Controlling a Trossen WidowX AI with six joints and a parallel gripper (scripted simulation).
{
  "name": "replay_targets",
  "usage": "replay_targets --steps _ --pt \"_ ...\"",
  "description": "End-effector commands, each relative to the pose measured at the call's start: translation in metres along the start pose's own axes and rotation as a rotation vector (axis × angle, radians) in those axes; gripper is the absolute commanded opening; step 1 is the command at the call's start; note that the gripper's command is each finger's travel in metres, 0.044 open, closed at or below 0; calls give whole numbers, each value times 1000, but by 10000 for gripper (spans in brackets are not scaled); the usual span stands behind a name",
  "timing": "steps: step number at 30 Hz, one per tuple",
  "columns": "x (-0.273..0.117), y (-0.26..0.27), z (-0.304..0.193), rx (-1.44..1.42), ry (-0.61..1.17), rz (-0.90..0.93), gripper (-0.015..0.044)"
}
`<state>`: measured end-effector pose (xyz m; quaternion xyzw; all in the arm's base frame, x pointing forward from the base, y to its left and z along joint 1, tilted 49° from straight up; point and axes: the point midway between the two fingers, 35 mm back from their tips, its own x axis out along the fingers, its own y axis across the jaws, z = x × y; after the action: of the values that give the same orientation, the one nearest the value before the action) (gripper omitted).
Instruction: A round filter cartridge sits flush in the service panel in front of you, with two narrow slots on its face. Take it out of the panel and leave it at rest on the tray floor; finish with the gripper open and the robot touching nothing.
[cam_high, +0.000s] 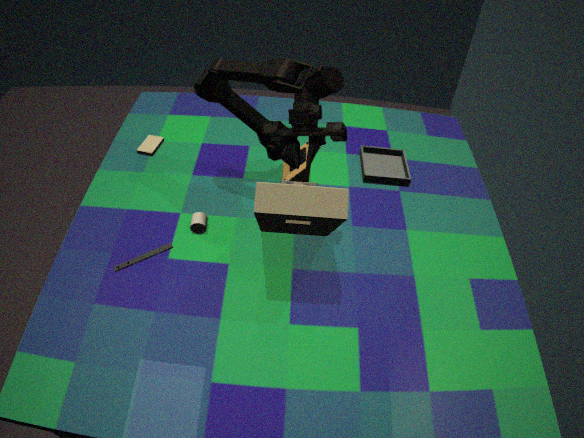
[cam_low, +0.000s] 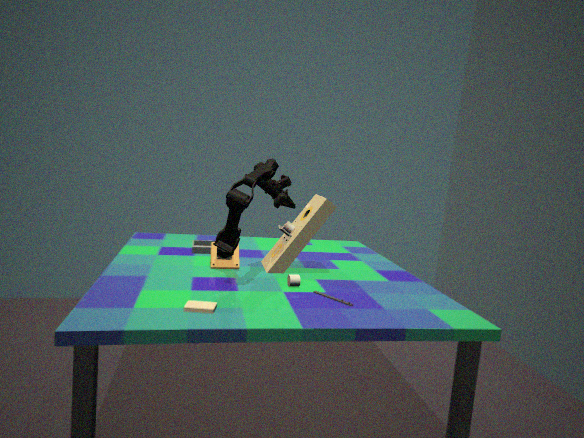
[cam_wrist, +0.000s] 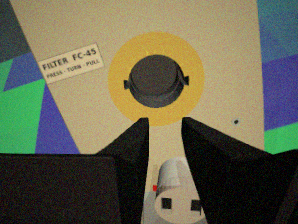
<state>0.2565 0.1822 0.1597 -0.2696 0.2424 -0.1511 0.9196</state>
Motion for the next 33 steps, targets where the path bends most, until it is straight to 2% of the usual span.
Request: replay_targets --steps 1,12,16,22,33 --pt "-1 3 9 -16 3 -5 118" --pt "-45 18 63 -1 1 0 406" --pt "-30 13 27 -89 127 -14 305" --pt "-9 -11 -52 -260 427 -61 305" --pt "0 -12 -58 -264 437 -61 305"
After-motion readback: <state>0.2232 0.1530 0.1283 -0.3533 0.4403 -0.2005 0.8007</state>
